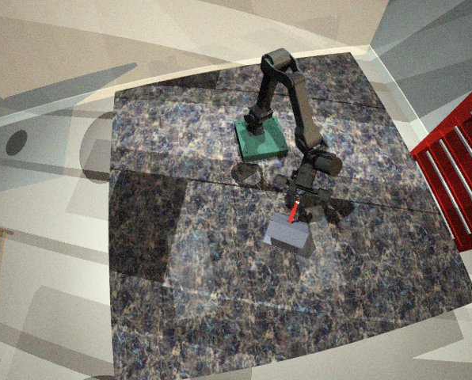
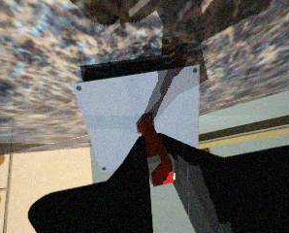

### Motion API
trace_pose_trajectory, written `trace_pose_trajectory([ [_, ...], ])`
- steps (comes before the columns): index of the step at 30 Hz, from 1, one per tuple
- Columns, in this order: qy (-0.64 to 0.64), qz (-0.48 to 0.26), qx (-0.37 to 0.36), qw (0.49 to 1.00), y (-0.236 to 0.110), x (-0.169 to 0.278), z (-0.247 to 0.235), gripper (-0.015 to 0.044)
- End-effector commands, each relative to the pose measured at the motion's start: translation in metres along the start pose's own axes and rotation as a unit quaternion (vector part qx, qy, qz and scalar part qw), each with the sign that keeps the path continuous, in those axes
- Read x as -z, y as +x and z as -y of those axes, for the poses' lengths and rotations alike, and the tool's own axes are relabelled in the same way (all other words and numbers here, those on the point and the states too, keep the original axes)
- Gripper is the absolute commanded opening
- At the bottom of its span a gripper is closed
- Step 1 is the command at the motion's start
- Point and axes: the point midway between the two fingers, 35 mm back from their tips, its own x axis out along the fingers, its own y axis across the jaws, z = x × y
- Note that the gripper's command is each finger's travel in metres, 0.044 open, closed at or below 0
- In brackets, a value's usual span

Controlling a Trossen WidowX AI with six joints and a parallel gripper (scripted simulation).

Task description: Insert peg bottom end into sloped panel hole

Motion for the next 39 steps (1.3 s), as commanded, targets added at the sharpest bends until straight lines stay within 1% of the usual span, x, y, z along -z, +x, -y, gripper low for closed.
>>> trace_pose_trajectory([
  [1,-0.002,0.002,0.000,1.000,0.003,-0.001,0.001,0.0000],
  [39,-0.003,0.001,0.000,1.000,0.025,0.001,0.000,0.0000],
])
